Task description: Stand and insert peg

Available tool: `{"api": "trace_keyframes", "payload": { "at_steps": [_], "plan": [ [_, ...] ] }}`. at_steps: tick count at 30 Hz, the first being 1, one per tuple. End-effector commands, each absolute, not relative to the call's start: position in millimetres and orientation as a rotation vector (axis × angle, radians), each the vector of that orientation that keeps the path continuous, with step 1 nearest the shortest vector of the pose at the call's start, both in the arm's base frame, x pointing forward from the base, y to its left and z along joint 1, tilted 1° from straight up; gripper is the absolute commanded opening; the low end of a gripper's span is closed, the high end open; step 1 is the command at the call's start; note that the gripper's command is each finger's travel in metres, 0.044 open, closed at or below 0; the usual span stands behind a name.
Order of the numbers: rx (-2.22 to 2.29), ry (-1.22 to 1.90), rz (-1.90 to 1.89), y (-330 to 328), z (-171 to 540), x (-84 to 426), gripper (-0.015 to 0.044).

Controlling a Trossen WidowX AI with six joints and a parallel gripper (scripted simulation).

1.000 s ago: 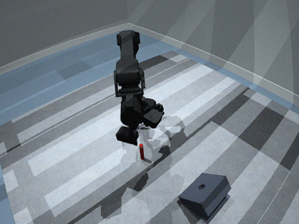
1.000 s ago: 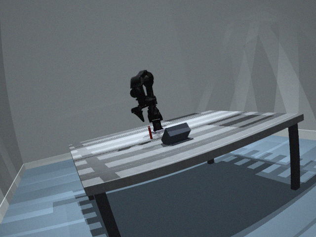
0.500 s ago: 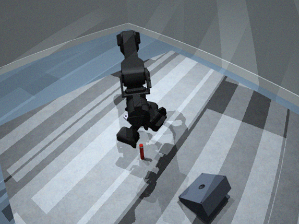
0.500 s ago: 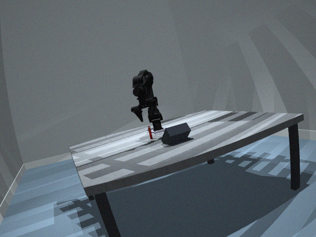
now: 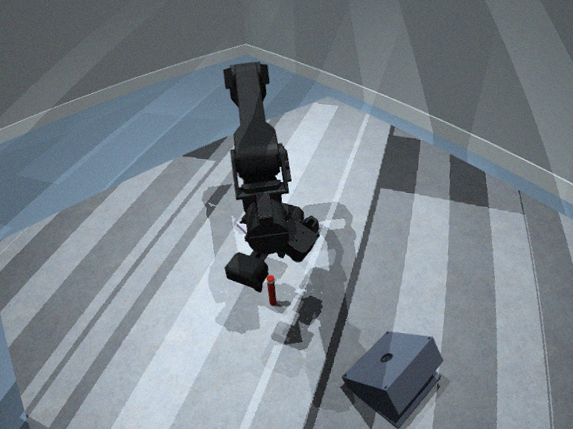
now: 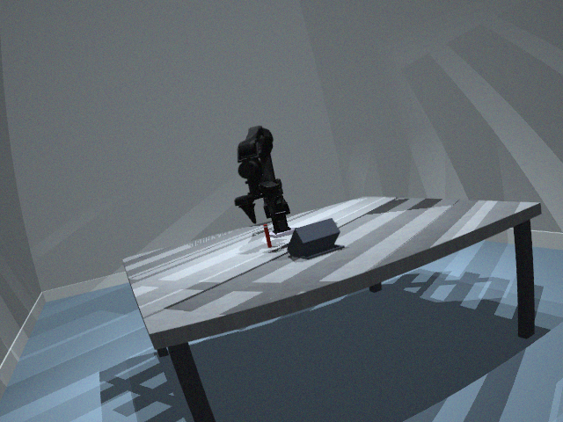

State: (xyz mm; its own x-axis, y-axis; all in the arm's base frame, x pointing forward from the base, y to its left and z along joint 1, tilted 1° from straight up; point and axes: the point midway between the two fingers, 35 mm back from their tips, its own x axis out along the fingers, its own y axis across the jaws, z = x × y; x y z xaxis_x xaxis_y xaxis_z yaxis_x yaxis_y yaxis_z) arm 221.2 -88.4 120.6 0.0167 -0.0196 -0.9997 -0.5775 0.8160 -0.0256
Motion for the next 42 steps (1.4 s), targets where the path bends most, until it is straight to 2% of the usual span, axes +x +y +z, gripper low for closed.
{"api": "trace_keyframes", "payload": {
  "at_steps": [1,36,42],
  "plan": [
    [-0.497,1.516,0.461,-89,112,220,0.0440],
    [-0.497,1.517,0.461,-90,62,219,0.0440],
    [-0.497,1.509,0.461,-89,66,221,0.0282]
  ]
}}
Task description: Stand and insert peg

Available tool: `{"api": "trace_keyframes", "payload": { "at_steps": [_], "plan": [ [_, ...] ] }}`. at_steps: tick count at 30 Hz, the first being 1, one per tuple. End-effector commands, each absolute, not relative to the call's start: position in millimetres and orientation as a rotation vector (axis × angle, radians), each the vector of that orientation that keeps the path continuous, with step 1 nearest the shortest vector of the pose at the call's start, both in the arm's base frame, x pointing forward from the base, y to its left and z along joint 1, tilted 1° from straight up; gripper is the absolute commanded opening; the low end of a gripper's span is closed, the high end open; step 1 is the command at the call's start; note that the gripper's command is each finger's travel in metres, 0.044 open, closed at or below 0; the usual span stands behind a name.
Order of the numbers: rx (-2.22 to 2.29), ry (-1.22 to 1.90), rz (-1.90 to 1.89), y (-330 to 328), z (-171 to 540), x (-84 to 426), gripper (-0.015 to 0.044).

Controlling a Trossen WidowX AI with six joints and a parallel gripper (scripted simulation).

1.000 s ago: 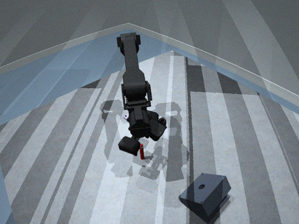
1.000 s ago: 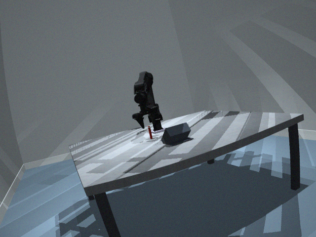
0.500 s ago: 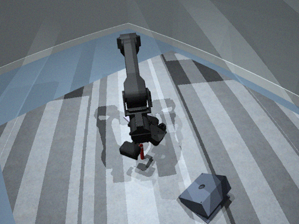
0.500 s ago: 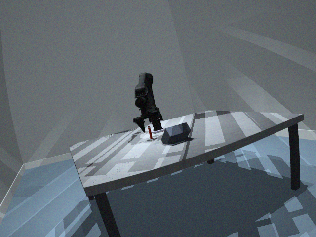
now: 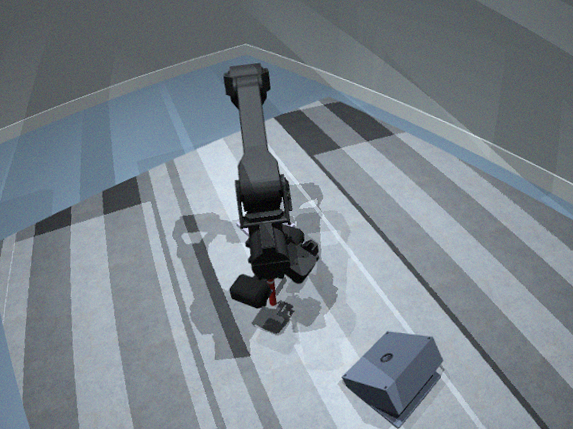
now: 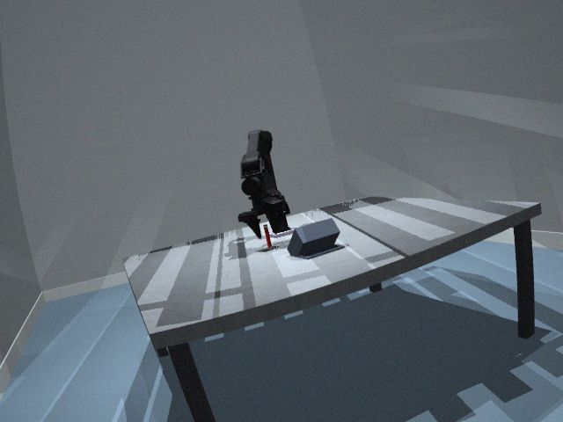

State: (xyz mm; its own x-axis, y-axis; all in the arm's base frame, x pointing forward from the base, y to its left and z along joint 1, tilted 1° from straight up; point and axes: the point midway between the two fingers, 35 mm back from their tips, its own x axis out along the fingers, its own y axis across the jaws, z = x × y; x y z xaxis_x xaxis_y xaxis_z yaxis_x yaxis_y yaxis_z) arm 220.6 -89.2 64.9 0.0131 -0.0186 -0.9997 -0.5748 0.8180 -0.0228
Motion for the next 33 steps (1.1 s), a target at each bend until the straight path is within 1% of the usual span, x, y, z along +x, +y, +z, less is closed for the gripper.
{"api": "trace_keyframes", "payload": {
  "at_steps": [1,10,13,21,33],
  "plan": [
    [-0.497,1.509,0.461,-89,66,221,0.0256],
    [-0.497,1.509,0.461,-89,66,221,0.0020],
    [-0.497,1.509,0.461,-89,66,221,0.0000],
    [-0.497,1.509,0.461,-89,71,222,0.0000],
    [-0.497,1.513,0.461,-89,111,224,0.0000]
  ]
}}
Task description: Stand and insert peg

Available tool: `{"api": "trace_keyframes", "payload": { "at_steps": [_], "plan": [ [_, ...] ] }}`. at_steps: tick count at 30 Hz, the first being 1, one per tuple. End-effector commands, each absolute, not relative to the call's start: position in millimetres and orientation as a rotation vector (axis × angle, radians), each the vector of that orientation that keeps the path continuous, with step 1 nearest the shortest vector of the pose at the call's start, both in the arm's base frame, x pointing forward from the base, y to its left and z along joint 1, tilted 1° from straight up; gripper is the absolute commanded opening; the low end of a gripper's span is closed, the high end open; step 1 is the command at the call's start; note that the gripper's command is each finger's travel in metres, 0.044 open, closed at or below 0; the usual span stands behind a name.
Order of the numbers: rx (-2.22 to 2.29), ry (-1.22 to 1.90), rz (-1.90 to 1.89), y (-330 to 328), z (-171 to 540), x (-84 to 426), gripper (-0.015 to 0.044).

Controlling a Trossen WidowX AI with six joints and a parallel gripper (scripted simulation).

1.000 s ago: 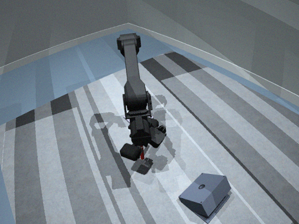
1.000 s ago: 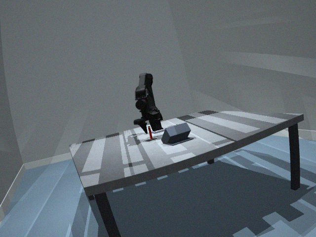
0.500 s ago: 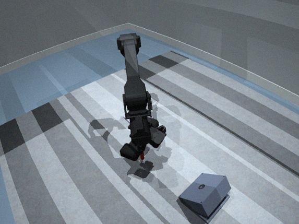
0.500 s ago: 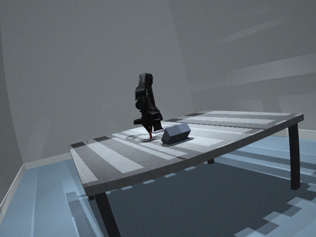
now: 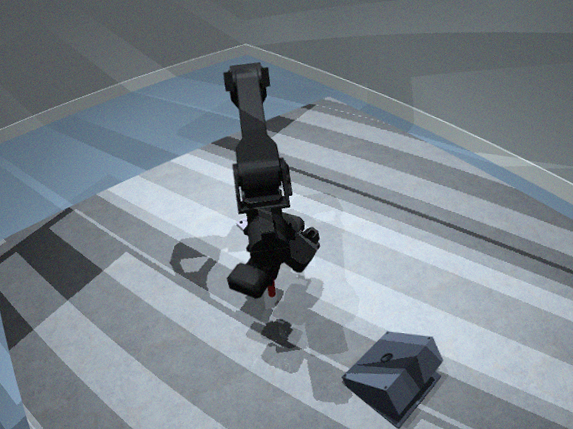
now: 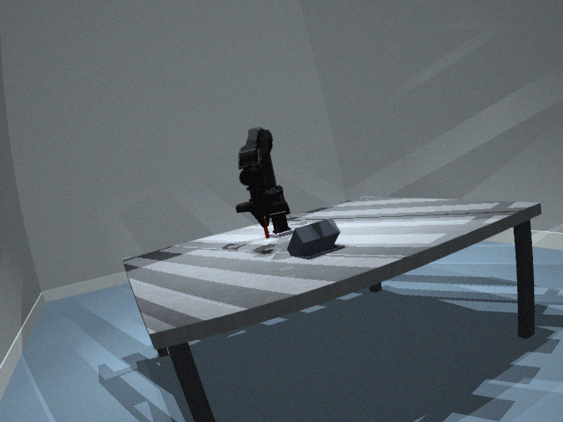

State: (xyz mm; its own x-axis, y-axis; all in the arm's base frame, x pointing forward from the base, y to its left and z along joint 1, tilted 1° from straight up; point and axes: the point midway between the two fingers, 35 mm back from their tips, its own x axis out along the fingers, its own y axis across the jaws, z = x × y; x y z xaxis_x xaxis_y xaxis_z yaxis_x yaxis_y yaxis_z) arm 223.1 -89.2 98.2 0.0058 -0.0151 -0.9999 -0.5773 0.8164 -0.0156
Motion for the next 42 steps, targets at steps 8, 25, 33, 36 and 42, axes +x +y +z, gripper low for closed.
{"api": "trace_keyframes", "payload": {
  "at_steps": [8,25,33,36,42],
  "plan": [
    [-0.497,1.515,0.461,-88,137,224,0.0000],
    [-0.578,1.405,0.498,-82,143,246,0.0000],
    [-0.641,1.318,0.525,-77,143,262,0.0000],
    [-0.665,1.286,0.535,-75,143,268,0.0000],
    [-0.713,1.219,0.554,-70,144,280,0.0000]
  ]
}}
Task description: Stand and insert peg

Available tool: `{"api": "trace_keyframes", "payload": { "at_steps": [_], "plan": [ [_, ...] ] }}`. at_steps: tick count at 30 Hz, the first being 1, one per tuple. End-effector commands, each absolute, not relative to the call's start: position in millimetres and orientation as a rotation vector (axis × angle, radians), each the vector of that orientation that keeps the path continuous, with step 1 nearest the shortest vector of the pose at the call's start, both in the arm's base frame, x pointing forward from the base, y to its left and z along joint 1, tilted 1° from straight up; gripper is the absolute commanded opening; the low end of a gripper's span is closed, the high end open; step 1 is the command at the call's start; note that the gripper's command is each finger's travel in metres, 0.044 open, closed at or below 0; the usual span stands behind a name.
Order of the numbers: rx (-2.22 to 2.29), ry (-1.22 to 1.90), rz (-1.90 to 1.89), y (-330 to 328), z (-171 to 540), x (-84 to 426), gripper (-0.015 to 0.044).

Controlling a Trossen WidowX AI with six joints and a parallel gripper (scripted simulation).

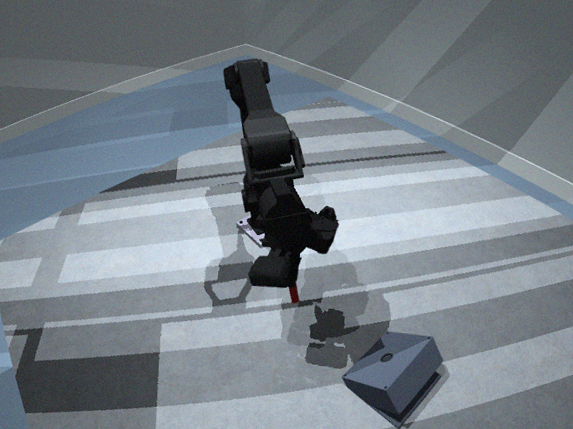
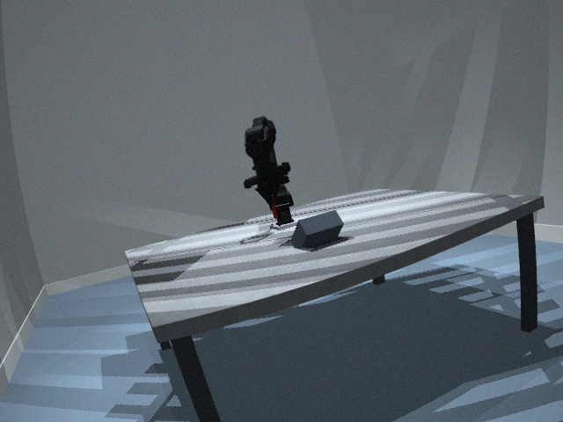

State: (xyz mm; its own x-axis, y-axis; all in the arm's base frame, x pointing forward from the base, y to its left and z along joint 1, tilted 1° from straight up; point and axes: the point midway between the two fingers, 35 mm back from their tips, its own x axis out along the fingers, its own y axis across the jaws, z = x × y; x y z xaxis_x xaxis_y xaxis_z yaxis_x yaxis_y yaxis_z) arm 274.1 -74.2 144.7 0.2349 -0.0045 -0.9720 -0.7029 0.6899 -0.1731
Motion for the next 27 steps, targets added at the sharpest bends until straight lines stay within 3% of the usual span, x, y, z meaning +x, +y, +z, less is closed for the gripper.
{"api": "trace_keyframes", "payload": {
  "at_steps": [1,27],
  "plan": [
    [-0.721,1.208,0.557,-69,144,282,0.0000],
    [-0.932,0.910,0.626,-45,156,329,0.0000]
  ]
}}
